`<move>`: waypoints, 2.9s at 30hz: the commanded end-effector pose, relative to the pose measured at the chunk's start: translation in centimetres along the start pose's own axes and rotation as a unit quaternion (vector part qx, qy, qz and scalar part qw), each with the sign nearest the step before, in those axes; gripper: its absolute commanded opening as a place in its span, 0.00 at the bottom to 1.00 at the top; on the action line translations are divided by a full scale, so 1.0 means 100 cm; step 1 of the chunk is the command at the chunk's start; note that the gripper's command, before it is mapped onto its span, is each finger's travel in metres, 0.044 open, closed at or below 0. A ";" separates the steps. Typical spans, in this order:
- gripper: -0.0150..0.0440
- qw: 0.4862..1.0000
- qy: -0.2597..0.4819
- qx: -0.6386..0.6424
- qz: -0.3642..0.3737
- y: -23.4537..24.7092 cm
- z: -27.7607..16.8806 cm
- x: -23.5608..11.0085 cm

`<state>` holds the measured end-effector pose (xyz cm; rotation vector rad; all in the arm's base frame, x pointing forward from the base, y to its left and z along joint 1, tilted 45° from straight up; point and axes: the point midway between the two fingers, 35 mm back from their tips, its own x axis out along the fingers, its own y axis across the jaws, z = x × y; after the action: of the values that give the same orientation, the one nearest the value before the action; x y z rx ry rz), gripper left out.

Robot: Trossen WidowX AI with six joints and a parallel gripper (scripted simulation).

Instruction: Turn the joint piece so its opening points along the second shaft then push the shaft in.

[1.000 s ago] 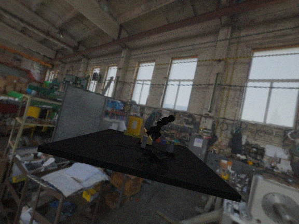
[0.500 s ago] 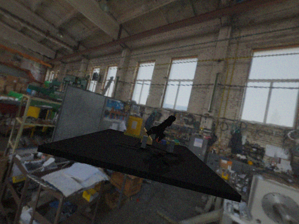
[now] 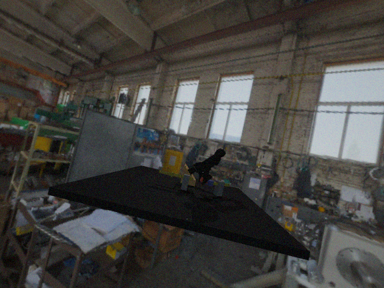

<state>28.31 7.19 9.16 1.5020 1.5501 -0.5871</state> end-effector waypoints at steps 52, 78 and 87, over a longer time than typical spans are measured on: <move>0.56 1.000 -0.001 0.002 -0.001 -0.001 0.000 0.005; 0.56 1.000 -0.001 0.002 -0.001 -0.001 0.000 0.005; 0.56 1.000 -0.001 0.002 -0.001 -0.001 0.000 0.005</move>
<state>28.27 7.42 8.77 1.5021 1.5523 -0.5888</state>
